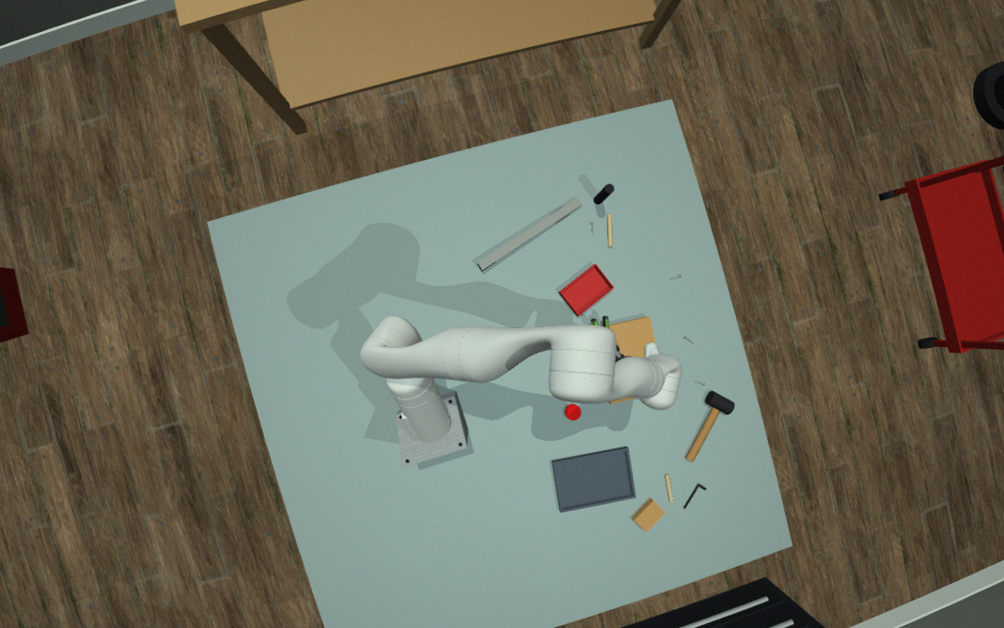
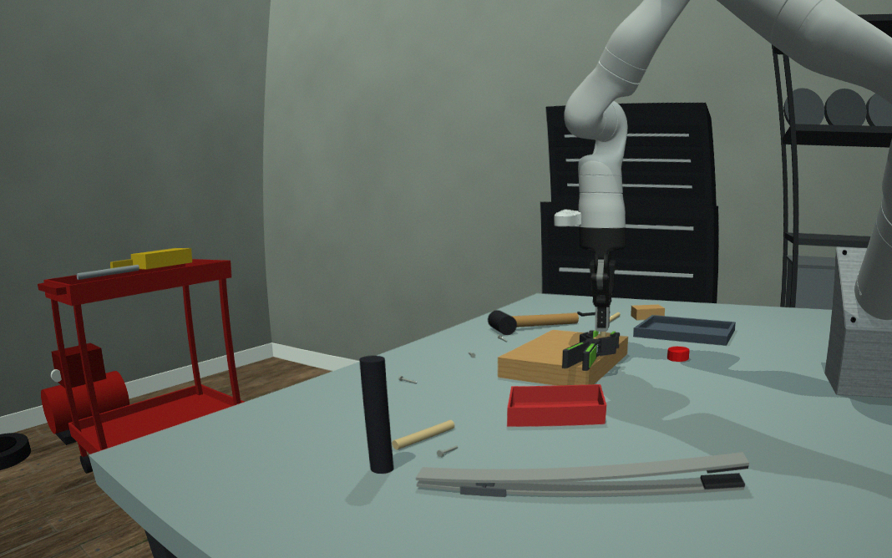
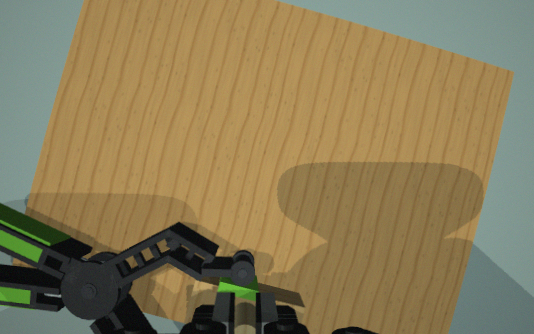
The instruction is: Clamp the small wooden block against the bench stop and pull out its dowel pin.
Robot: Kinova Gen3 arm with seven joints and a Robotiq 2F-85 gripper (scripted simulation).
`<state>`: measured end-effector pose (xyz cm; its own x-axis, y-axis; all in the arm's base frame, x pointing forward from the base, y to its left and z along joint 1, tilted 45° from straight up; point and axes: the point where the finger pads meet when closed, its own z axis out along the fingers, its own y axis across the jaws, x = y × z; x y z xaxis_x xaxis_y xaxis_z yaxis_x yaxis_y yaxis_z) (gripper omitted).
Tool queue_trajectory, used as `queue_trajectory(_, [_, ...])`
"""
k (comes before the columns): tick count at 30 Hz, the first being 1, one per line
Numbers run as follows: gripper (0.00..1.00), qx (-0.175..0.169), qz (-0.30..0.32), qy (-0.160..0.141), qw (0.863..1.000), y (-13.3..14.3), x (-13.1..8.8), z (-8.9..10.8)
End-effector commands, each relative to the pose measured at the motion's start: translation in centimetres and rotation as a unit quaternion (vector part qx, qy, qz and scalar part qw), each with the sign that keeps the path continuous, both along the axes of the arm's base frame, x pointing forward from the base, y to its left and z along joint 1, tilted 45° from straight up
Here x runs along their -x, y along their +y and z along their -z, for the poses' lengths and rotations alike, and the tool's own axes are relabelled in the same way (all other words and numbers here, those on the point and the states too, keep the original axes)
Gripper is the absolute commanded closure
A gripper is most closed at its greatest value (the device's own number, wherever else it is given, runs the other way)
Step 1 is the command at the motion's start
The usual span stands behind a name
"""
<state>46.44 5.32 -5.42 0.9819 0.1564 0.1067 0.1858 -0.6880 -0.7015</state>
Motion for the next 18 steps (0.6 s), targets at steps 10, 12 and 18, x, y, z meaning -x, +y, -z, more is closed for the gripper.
queue_trajectory(10, [0.90, 0.001, -0.010, -0.015, 1.000, -0.15, -0.14, 0.09])
queue_trajectory(12, [0.90, 0.001, -0.012, -0.017, 1.000, -0.15, -0.14, 0.09])
queue_trajectory(18, [0.90, 0.000, -0.016, -0.021, 1.000, -0.15, -0.14, 0.09])
